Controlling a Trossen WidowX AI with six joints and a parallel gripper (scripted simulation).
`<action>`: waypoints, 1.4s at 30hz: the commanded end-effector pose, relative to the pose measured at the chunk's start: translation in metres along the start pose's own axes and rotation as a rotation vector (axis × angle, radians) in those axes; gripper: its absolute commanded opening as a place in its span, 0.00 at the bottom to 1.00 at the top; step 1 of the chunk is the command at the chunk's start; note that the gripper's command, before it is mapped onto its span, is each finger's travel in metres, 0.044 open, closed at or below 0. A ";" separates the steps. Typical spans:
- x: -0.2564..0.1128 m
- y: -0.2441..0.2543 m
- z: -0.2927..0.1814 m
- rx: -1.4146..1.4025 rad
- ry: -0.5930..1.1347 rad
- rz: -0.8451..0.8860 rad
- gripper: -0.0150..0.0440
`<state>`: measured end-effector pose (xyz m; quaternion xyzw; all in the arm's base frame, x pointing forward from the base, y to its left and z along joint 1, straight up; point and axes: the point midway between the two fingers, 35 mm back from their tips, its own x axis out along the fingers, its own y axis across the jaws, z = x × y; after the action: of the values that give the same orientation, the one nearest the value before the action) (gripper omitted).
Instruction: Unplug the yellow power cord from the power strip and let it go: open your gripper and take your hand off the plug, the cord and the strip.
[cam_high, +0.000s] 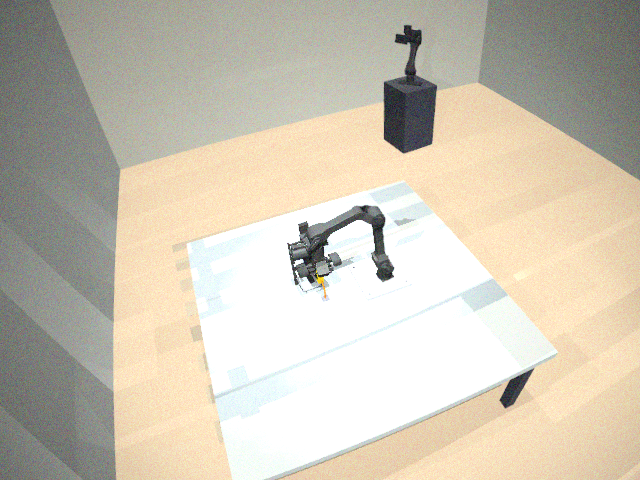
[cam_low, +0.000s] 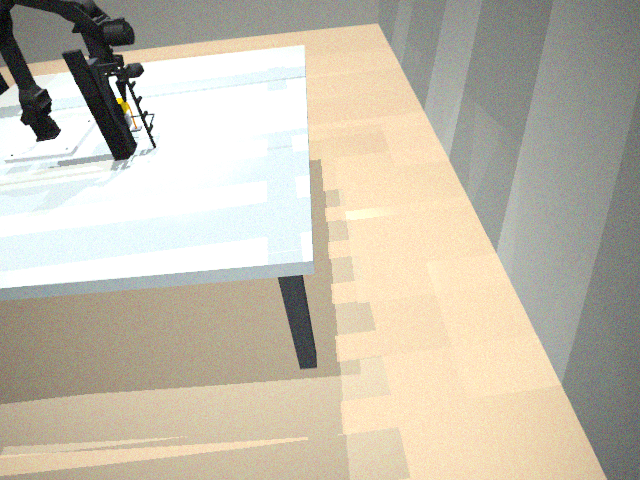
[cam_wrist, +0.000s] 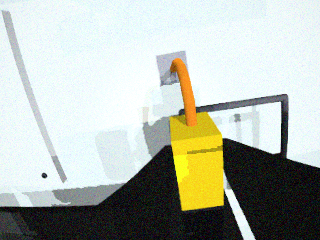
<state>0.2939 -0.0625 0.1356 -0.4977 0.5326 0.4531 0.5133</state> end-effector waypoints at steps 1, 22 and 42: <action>-0.002 0.002 0.030 -0.037 -0.061 -0.001 0.25; -0.012 0.002 0.063 -0.039 -0.063 0.001 1.00; -0.017 0.004 0.083 -0.039 -0.065 0.001 1.00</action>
<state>0.2980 0.0213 0.1477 -0.4947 0.5046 0.4804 0.5195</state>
